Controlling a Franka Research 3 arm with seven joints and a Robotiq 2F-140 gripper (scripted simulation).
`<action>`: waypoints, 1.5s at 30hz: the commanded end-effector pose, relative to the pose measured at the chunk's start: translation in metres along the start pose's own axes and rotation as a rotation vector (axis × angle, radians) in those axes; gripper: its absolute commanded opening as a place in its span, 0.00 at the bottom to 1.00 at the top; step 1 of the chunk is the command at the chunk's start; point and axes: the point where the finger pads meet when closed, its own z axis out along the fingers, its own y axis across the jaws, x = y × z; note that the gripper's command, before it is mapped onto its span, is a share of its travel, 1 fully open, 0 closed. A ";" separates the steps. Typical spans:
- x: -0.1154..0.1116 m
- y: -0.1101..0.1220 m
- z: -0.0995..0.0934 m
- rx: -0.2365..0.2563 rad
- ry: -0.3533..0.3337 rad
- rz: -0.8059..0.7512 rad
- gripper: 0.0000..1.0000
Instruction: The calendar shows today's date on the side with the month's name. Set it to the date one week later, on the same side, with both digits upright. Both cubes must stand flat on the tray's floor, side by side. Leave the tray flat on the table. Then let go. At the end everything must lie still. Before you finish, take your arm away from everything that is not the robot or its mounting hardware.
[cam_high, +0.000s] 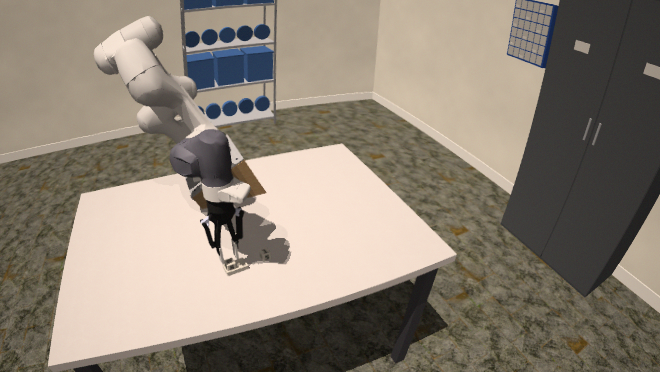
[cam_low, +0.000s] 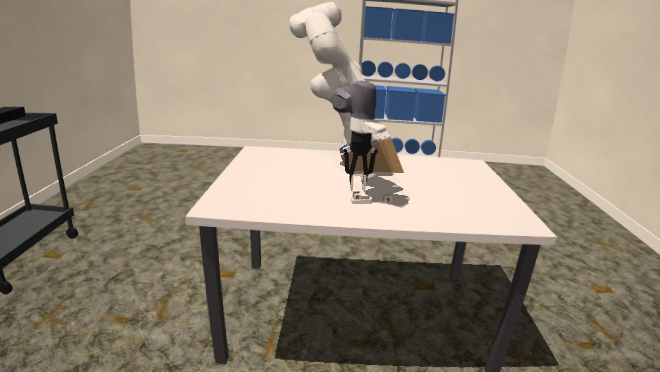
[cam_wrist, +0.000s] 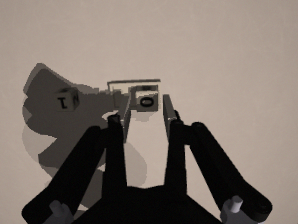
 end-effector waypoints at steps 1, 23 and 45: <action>0.001 0.001 0.001 0.000 0.001 0.005 0.28; 0.001 0.001 0.001 0.000 0.001 0.005 0.28; 0.000 0.001 0.001 0.000 0.001 0.005 0.28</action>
